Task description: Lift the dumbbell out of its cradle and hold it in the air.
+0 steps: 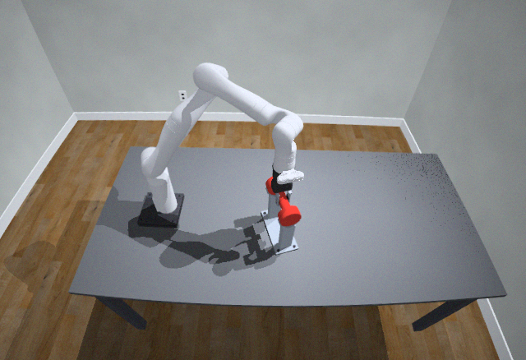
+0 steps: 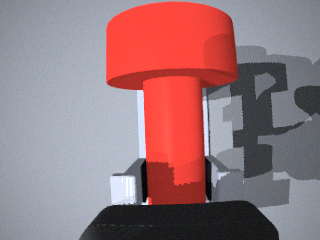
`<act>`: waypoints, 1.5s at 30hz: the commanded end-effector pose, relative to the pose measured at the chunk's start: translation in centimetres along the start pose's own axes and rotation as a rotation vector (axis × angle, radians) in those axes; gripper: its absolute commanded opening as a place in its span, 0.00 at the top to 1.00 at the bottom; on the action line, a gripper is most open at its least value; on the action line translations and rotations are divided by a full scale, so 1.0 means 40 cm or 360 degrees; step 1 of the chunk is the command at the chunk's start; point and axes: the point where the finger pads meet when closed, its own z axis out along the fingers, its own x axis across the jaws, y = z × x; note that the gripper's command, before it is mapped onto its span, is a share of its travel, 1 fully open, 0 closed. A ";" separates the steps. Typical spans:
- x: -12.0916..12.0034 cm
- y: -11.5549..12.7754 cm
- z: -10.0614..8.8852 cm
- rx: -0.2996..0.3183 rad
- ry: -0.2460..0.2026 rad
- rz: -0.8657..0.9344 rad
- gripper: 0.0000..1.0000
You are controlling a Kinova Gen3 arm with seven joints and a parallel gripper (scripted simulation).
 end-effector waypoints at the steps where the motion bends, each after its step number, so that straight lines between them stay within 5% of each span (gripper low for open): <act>1: 0.002 -0.001 -0.004 0.0000 0.0000 0.0002 1.00; 24: 0.005 0.000 -0.072 0.0000 -0.0002 0.0001 1.00; 45: 0.000 0.000 -0.192 -0.0003 -0.0004 -0.0001 1.00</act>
